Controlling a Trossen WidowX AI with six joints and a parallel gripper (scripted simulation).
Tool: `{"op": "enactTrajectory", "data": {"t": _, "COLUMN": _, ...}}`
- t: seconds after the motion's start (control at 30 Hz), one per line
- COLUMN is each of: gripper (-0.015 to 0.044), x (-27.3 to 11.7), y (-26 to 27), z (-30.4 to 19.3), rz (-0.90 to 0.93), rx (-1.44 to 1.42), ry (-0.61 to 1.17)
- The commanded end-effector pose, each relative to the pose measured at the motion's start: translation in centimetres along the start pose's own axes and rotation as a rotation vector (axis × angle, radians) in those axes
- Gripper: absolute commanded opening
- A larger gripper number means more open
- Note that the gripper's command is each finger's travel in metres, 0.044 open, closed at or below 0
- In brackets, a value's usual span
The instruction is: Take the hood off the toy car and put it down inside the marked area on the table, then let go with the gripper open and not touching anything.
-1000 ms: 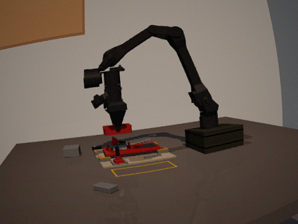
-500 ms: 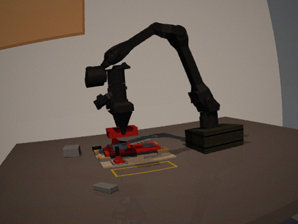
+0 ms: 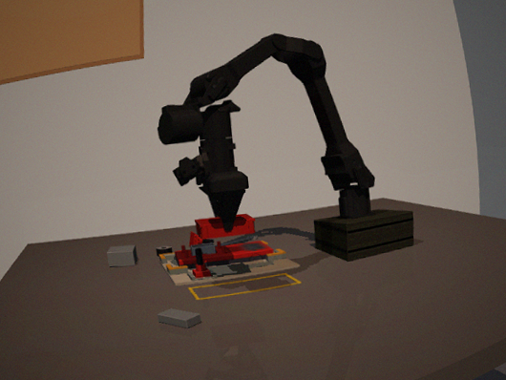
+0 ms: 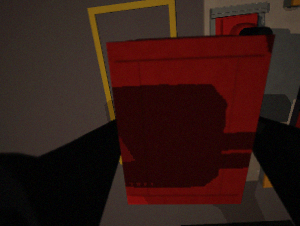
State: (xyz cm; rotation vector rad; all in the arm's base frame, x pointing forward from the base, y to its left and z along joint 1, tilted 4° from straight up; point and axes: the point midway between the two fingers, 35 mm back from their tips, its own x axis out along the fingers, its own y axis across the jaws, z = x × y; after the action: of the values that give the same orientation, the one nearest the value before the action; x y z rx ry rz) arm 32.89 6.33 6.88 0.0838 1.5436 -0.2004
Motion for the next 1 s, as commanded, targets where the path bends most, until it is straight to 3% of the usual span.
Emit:
{"op": "enactTrajectory", "data": {"t": 0.0, "gripper": 0.0000, "x": -0.1, "y": 1.6, "z": -0.7, "rz": 0.005, "rx": 0.008, "ry": 0.004}}
{"op": "enactTrajectory", "data": {"t": 0.97, "gripper": 0.0000, "x": 1.8, "y": 3.5, "z": -1.4, "rz": 0.006, "rx": 0.014, "ry": 0.004}}
